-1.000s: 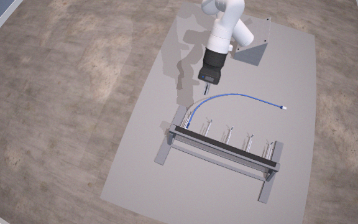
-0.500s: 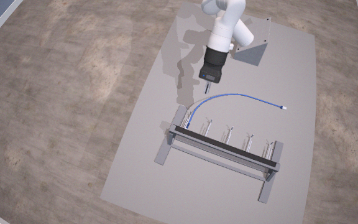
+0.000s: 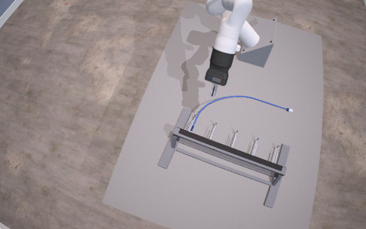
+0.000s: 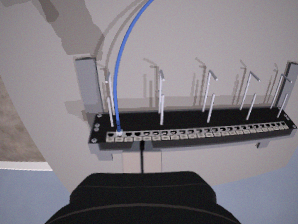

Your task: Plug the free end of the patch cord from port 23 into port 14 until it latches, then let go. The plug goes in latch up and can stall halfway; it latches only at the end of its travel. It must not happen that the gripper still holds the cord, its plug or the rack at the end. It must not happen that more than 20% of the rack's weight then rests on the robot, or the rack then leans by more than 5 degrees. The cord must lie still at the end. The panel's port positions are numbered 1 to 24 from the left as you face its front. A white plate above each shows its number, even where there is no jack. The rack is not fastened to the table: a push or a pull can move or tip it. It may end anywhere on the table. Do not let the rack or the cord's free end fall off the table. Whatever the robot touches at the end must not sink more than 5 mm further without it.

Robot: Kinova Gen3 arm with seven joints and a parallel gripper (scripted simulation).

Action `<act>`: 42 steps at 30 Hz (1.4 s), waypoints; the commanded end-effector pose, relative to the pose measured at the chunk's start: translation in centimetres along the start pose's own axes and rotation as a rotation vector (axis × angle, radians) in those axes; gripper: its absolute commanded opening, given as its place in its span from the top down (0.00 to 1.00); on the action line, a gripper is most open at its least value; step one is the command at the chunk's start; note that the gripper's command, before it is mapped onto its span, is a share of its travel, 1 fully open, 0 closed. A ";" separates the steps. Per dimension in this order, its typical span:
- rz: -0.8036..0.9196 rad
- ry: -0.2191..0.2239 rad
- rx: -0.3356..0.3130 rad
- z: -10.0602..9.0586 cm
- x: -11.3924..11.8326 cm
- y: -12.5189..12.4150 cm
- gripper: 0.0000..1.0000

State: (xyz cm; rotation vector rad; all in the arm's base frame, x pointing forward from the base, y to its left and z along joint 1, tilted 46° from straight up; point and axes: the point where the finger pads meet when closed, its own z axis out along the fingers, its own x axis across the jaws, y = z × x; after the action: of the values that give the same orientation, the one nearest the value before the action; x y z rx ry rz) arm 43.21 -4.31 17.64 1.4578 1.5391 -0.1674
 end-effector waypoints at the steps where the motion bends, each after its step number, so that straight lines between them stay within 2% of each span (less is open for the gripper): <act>1: 0.015 0.005 -0.001 -0.1 0.7 0.2 1.00; 11: 0.109 0.033 0.016 -0.2 3.5 0.2 1.00; 13: 0.109 0.033 0.016 -0.2 3.5 0.2 1.00; 17: 0.163 0.048 0.029 -0.2 5.2 0.2 1.00; 28: 0.352 0.087 0.102 -0.4 11.4 -1.0 1.00; 31: 0.375 0.089 0.099 -0.4 11.8 -0.8 1.00; 42: 0.617 0.098 0.223 -0.7 19.4 -3.6 1.00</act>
State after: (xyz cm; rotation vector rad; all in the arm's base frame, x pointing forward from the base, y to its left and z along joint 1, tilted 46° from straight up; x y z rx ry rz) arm 43.71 7.51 4.17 2.0413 1.1399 0.0985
